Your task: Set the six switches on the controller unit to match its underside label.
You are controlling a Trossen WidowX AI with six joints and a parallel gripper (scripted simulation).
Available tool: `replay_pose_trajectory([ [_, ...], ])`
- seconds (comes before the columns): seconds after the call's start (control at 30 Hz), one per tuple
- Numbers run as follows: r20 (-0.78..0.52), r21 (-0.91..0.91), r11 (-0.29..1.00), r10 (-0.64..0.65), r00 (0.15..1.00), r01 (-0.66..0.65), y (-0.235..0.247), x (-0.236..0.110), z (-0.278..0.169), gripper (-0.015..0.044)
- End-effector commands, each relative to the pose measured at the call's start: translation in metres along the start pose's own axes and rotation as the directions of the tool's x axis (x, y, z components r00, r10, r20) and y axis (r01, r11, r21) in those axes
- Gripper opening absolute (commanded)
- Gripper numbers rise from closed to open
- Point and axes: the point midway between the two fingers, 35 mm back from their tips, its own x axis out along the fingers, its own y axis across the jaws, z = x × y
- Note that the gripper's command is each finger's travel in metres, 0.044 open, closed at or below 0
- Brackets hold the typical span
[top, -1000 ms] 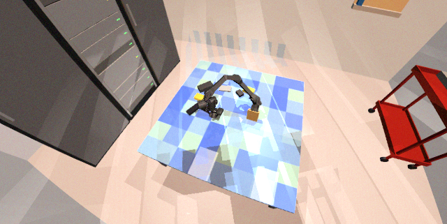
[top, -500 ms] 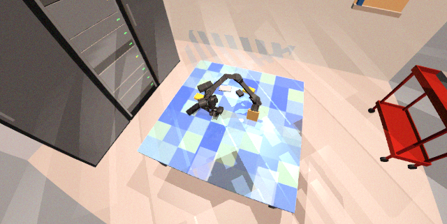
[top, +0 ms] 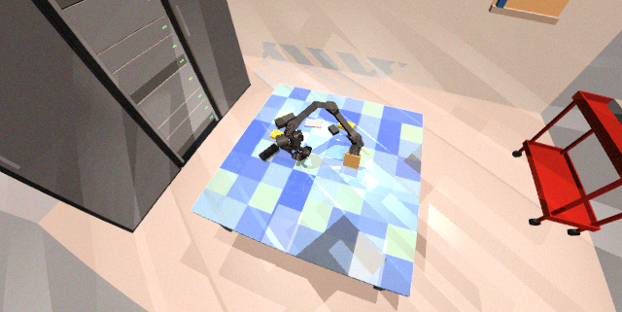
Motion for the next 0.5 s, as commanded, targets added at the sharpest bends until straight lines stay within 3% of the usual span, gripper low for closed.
replay_pose_trajectory([
  [0.0,0.010,-0.006,1.000,0.003,1.000,-0.003,0.000,-0.002,0.007,0.0336],
  [0.47,0.011,-0.006,1.000,0.003,1.000,-0.003,0.000,-0.007,0.017,0.0336],
])
